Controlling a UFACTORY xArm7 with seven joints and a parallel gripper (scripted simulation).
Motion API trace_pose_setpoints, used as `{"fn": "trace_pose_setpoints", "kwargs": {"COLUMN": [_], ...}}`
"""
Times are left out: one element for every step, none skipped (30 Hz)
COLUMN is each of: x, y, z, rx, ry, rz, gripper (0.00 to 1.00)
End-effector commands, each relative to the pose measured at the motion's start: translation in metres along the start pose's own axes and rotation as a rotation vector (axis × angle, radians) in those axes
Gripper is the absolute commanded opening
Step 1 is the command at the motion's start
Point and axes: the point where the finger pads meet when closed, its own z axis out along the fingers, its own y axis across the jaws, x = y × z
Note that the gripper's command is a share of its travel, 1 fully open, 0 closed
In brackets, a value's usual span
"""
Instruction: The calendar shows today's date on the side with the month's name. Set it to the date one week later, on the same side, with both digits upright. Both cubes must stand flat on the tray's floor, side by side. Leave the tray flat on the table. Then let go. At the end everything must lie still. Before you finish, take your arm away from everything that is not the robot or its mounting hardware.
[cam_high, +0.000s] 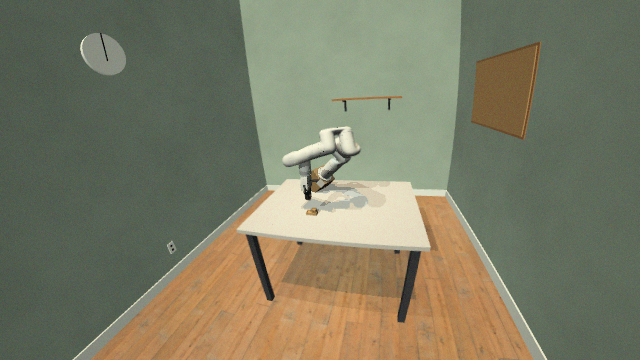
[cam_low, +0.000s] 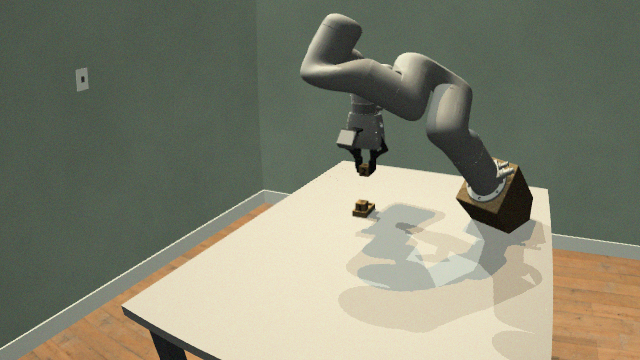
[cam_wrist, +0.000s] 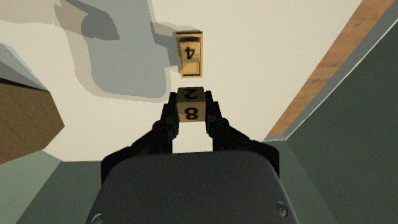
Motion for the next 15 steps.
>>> {"fn": "trace_pose_setpoints", "kwargs": {"x": [0.057, 0.057, 0.057, 0.079, 0.079, 0.098, 0.098, 0.098, 0.11, 0.116, 0.117, 0.117, 0.117, 0.117, 0.117], "y": [0.007, 0.007, 0.007, 0.006, 0.006, 0.003, 0.003, 0.003, 0.001, 0.0, 0.0, 0.0, 0.0, 0.0, 0.0], "z": [0.003, 0.003, 0.003, 0.005, 0.005, 0.006, 0.006, 0.006, 0.007, 0.008, 0.008, 0.008, 0.008, 0.008, 0.008], "rx": [0.0, 0.0, 0.0, -0.002, -0.002, -0.004, -0.004, -0.004, -0.005, -0.006, -0.006, -0.006, -0.006, -0.006, -0.006], "ry": [-0.011, -0.011, -0.011, -0.01, -0.01, -0.006, -0.006, -0.006, -0.002, 0.0, 0.0, 0.0, 0.0, 0.0, 0.0], "rz": [-0.003, -0.003, -0.003, -0.003, -0.003, -0.003, -0.003, -0.003, -0.003, -0.003, -0.003, -0.003, -0.003, -0.003, -0.003], "gripper": [0.27, 0.27, 0.27, 0.27, 0.27, 0.27, 0.27, 0.27, 0.27, 0.27, 0.27, 0.27, 0.27, 0.27, 0.27]}}
